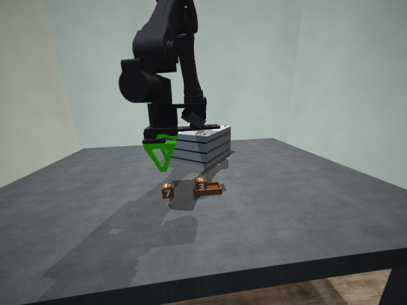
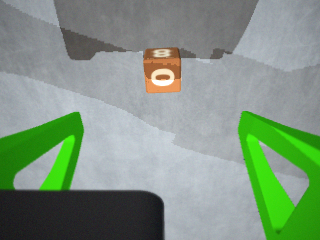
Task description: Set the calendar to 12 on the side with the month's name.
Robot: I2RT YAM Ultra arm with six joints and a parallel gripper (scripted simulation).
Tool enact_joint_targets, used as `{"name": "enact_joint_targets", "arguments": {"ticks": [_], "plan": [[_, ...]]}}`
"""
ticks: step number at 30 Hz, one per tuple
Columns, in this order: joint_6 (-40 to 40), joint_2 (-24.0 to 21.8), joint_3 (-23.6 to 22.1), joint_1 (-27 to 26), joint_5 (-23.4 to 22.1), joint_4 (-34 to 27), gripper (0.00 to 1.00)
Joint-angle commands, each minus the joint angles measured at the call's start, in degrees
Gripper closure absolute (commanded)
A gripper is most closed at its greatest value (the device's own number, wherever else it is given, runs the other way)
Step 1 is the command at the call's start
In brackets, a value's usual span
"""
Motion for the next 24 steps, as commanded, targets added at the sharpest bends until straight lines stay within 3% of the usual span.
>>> {"name": "enact_joint_targets", "arguments": {"ticks": [1,4,5,24], "plan": [[-2.68,-0.32,0.31,-0.04,-0.21,0.07,0.00],[-2.81,-0.32,0.31,-0.05,-0.21,0.07,0.00],[-2.81,-0.32,0.31,-0.05,-0.21,0.07,0.55],[-2.81,-0.32,0.31,-0.05,-0.21,0.07,0.55]]}}
